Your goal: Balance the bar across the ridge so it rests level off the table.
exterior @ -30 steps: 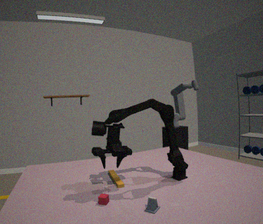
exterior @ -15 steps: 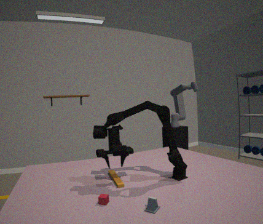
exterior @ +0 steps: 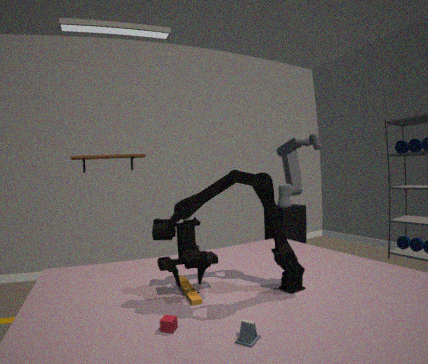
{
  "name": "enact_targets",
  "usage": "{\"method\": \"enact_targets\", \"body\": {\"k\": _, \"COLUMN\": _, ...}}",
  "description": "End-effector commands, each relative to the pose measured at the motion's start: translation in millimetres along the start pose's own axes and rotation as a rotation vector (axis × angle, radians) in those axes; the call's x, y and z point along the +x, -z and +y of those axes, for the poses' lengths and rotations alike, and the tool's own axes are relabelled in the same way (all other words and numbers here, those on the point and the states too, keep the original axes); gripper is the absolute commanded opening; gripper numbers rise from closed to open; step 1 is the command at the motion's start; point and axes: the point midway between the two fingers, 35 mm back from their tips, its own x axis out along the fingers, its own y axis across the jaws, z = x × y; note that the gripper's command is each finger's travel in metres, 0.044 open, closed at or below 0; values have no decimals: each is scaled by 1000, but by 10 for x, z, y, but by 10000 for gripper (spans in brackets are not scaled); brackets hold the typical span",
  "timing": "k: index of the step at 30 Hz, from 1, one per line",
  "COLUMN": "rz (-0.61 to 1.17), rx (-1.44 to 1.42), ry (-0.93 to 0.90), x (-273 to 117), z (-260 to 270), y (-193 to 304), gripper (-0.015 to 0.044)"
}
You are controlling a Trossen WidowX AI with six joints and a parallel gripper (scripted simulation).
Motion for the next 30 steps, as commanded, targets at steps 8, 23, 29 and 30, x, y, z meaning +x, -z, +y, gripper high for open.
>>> {"method": "enact_targets", "body": {"k": 8, "rz": -3, "rx": -4, "ry": 0, "x": 156, "z": -3, "y": -2, "gripper": 315}}
{"method": "enact_targets", "body": {"k": 23, "rz": -3, "rx": -4, "ry": 0, "x": 262, "z": 0, "y": -4, "gripper": 315}}
{"method": "enact_targets", "body": {"k": 29, "rz": -3, "rx": -4, "ry": 0, "x": 262, "z": 0, "y": -4, "gripper": 315}}
{"method": "enact_targets", "body": {"k": 30, "rz": -3, "rx": -4, "ry": 0, "x": 262, "z": 0, "y": -4, "gripper": 315}}
